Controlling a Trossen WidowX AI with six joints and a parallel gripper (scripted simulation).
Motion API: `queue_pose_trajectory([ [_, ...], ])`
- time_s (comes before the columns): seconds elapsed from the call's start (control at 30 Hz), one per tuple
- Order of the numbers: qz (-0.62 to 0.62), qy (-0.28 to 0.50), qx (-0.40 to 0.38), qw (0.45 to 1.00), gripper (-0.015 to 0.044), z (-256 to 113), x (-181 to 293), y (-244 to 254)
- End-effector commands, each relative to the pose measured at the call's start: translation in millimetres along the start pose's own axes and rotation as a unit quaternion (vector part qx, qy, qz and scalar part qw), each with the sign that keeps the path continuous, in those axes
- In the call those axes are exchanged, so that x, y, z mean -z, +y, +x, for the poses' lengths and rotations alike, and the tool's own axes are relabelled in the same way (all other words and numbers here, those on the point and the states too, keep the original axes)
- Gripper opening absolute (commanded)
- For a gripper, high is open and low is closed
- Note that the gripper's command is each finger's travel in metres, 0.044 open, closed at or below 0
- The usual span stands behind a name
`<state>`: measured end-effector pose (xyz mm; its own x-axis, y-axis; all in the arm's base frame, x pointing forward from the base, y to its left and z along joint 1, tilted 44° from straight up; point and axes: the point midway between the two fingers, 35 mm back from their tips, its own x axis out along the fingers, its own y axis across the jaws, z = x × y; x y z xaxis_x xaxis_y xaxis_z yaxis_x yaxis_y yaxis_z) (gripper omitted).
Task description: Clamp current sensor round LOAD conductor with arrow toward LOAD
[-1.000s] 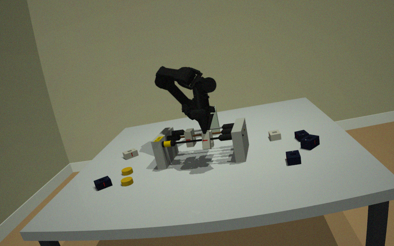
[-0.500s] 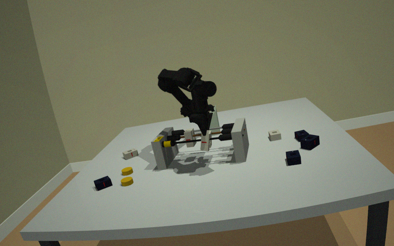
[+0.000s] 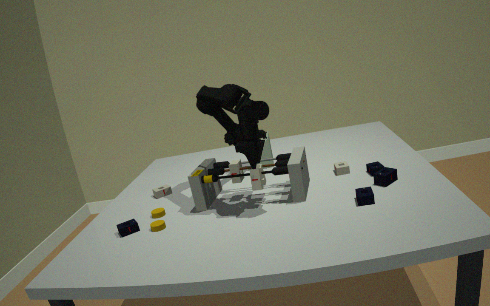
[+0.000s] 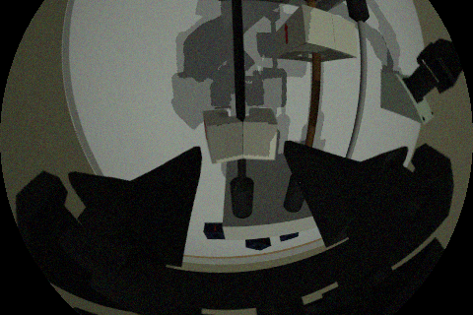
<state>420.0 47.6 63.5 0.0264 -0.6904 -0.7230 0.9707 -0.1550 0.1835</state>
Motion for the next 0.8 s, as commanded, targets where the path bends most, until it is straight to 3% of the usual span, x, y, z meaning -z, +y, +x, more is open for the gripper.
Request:
queue_pose_trajectory([
  [0.0, -0.001, -0.001, -0.001, 1.000, 0.0420, 0, 0, 0],
  [0.27, -0.001, -0.001, -0.001, 1.000, 0.0440, 0, 0, 0],
  [0.43, 0.003, -0.001, 0.007, 1.000, 0.0440, 36, -2, 0],
  [0.77, 0.003, -0.001, 0.007, 1.000, 0.0440, 44, -2, 0],
])
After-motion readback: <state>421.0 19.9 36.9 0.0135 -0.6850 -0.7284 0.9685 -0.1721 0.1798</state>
